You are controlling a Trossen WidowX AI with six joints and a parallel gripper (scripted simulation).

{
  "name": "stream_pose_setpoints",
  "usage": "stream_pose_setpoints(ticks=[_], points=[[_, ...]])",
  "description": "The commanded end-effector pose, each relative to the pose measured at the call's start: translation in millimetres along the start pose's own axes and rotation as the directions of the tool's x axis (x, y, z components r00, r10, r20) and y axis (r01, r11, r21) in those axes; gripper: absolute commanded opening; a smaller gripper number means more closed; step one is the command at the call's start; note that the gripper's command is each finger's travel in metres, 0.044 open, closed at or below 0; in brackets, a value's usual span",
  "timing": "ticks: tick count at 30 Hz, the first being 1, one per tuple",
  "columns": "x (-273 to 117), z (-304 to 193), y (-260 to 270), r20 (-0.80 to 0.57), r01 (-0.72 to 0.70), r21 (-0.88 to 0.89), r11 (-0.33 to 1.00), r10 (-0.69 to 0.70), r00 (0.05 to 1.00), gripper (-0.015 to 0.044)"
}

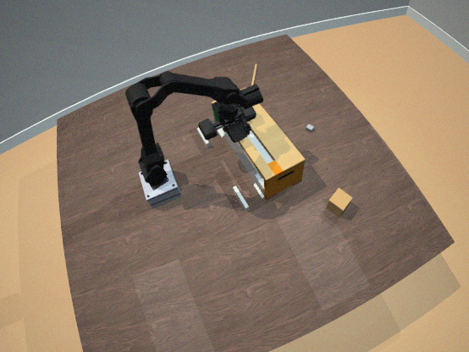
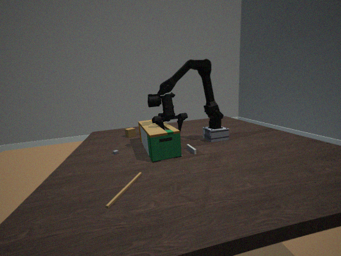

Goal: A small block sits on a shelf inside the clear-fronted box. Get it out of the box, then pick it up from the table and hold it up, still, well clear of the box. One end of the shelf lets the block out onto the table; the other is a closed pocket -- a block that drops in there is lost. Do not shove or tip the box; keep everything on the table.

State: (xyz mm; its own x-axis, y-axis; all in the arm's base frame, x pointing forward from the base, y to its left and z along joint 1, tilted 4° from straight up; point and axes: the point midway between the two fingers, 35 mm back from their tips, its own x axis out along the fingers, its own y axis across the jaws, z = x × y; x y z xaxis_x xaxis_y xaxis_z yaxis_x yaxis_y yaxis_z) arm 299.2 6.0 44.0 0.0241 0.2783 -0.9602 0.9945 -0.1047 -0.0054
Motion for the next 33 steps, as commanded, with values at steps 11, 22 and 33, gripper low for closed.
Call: stream_pose_setpoints(ticks=[11,22,33], points=[[11.9,-33.7,-1.0,-0.01,0.001,-0.004,1.0,-0.001,1.0,0.04],[14.7,-50.5,-0.8,-0.011,0.0,-0.005,1.0,-0.001,1.0,0.04],[-44.8,-68.3,-0.5,-0.008,-0.001,-0.012,1.0,0.001,1.0,0.04]])
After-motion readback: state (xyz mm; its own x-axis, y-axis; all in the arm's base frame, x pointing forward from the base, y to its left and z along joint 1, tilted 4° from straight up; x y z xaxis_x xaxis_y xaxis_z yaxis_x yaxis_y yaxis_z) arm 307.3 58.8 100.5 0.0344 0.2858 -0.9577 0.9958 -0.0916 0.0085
